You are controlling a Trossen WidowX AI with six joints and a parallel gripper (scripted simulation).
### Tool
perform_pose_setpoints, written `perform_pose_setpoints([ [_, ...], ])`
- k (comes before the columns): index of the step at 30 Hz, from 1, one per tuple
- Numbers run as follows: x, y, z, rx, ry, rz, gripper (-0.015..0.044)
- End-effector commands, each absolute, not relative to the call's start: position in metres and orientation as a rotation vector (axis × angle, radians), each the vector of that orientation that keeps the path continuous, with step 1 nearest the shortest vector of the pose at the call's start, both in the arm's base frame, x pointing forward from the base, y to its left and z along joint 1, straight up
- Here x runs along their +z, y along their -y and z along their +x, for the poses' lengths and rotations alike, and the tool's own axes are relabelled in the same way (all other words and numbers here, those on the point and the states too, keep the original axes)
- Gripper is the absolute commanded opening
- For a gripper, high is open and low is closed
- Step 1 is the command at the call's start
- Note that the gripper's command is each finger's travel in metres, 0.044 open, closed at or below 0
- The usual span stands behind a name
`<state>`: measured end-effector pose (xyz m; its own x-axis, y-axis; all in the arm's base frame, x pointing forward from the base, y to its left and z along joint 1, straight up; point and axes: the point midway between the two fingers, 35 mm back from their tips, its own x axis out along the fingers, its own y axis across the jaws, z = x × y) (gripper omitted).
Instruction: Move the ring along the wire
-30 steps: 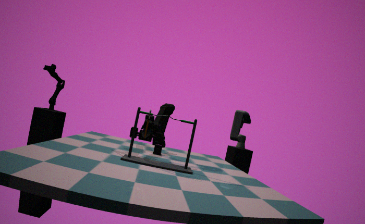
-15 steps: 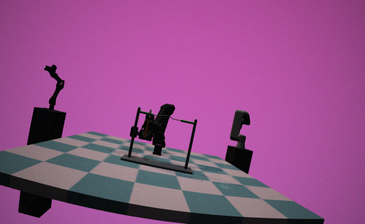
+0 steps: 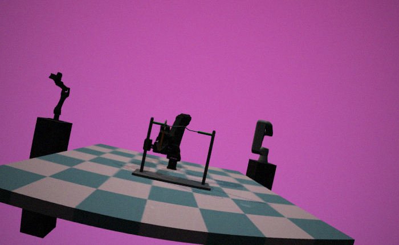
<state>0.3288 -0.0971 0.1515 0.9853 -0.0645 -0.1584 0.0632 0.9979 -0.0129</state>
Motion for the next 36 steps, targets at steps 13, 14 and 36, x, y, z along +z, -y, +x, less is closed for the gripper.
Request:
perform_pose_setpoints([
  [13, 0.152, 0.080, 0.330, -0.066, -0.161, 0.002, -0.0150],
  [14, 0.152, 0.079, 0.330, -0.066, -0.161, 0.003, -0.0150],
  [36, 0.154, 0.051, 0.315, -0.098, -0.306, 0.075, -0.0150],
])
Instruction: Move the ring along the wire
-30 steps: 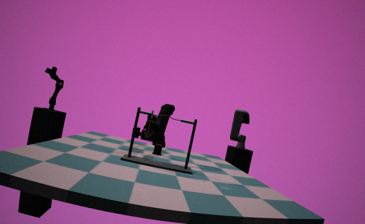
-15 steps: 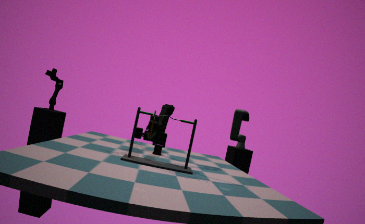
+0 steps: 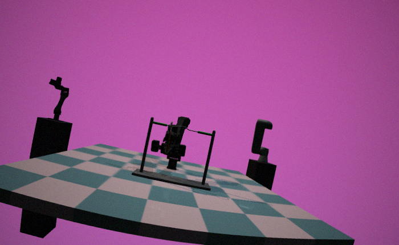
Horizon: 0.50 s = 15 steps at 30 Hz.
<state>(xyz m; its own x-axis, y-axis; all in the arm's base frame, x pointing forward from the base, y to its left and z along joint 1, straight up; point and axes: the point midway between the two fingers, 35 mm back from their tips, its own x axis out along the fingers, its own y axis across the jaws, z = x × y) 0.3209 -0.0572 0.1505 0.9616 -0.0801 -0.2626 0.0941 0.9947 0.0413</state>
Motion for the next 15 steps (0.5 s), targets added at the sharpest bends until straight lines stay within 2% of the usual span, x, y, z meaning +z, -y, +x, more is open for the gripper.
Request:
perform_pose_setpoints([
  [1, 0.155, 0.049, 0.313, -0.101, -0.323, 0.083, -0.0150],
  [15, 0.165, 0.019, 0.287, -0.135, -0.547, 0.202, -0.0150],
])
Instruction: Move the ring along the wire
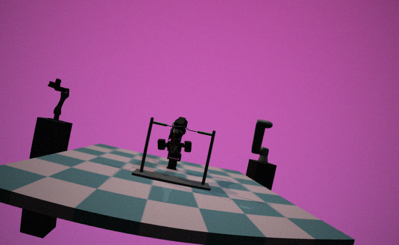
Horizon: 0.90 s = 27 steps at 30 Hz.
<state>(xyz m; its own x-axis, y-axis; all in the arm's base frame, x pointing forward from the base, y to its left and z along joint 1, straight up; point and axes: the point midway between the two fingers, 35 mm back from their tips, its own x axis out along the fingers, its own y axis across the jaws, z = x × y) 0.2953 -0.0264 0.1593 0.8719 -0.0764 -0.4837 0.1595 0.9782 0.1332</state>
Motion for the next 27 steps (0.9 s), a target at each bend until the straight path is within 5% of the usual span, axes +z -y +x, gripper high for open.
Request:
perform_pose_setpoints([
  [1, 0.166, 0.017, 0.286, -0.137, -0.562, 0.210, -0.0150],
  [27, 0.179, -0.013, 0.280, -0.105, -0.652, 0.243, -0.0150],
])
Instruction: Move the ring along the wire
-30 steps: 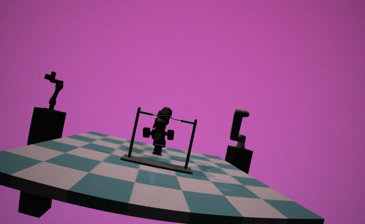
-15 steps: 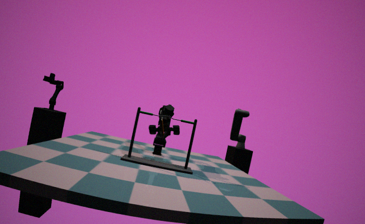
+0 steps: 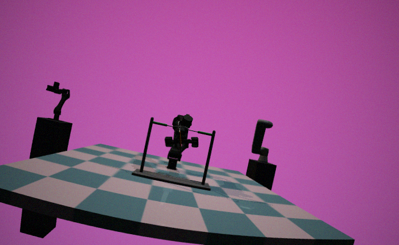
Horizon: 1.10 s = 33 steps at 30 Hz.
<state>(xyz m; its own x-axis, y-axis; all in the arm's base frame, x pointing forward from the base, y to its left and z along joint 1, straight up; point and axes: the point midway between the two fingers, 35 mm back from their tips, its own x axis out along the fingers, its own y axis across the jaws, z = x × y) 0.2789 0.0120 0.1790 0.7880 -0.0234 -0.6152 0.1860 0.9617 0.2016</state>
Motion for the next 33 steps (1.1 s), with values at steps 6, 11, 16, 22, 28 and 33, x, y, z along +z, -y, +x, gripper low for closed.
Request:
perform_pose_setpoints([
  [6, 0.179, -0.012, 0.279, -0.074, -0.648, 0.183, -0.0150],
  [11, 0.179, -0.008, 0.279, -0.048, -0.644, 0.117, -0.0150],
  [16, 0.179, -0.001, 0.279, -0.022, -0.639, 0.031, -0.0150],
  [22, 0.184, 0.008, 0.272, 0.005, -0.695, -0.089, -0.0150],
  [28, 0.186, 0.018, 0.270, 0.027, -0.709, -0.207, -0.0150],
  [33, 0.187, 0.023, 0.270, 0.040, -0.701, -0.281, -0.0150],
])
